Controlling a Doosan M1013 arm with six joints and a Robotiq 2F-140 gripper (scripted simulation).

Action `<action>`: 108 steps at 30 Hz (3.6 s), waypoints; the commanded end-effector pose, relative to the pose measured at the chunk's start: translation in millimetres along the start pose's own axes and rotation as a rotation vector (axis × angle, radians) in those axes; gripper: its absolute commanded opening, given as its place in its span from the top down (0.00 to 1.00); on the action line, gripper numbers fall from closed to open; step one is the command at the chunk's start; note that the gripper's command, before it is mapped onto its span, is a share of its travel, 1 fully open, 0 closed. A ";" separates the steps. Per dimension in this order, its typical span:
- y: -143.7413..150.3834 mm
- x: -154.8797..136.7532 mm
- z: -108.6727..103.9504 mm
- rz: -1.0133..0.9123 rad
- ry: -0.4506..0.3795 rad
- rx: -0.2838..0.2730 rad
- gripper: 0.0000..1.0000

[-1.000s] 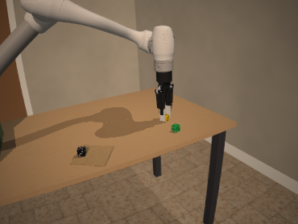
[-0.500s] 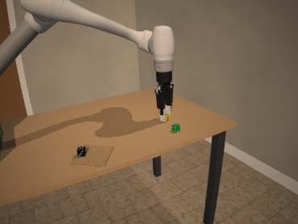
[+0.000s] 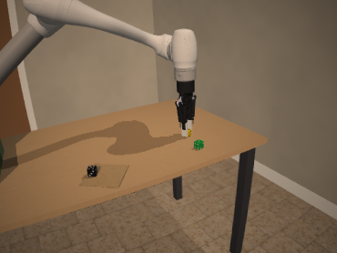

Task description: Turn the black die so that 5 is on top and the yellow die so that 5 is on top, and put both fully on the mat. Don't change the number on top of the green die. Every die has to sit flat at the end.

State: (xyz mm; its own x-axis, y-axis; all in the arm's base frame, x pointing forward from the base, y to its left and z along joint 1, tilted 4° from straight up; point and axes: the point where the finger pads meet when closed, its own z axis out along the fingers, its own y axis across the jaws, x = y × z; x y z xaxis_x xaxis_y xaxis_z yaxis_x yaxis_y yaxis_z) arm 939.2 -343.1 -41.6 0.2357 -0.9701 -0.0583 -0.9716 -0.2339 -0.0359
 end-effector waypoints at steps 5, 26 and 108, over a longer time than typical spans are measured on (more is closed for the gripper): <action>-3.3 -5.5 3.9 -0.002 -0.004 0.002 0.76; -3.3 -5.5 3.9 -0.002 -0.004 0.002 0.76; 137.2 19.3 -107.0 -0.242 -0.003 0.003 0.76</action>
State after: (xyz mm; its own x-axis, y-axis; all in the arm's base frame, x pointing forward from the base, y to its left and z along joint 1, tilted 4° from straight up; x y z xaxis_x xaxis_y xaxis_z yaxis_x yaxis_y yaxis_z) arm 853.7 -378.1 55.2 0.3944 -0.9165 -0.0669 -0.9189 -0.3929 -0.0347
